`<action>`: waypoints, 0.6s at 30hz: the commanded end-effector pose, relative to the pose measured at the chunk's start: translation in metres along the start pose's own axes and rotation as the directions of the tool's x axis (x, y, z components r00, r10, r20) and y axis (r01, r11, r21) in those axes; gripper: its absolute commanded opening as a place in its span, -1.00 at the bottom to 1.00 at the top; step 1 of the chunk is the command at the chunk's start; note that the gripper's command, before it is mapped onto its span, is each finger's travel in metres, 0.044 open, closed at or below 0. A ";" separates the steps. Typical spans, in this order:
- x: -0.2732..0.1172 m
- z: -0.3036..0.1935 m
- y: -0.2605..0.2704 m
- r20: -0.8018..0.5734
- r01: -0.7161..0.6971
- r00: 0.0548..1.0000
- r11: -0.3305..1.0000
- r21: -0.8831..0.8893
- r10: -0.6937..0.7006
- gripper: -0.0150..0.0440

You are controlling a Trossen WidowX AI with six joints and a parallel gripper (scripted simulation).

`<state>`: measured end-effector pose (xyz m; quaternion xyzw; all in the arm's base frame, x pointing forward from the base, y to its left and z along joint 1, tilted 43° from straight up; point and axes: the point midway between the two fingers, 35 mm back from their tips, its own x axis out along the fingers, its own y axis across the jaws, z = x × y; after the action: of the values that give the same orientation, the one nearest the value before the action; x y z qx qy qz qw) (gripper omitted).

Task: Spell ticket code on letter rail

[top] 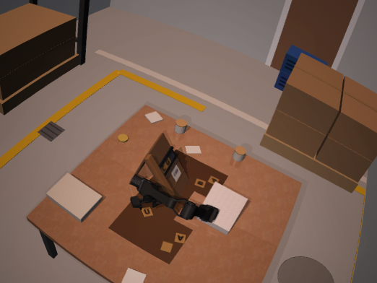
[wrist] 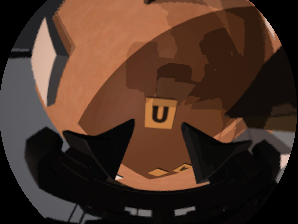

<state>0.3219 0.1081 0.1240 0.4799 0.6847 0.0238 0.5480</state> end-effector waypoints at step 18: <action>0.030 -0.002 -0.004 -0.010 0.005 1.000 1.000 0.008 -0.005 0.66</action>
<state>0.3206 0.1250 0.1058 0.4799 0.6872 0.0255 0.5447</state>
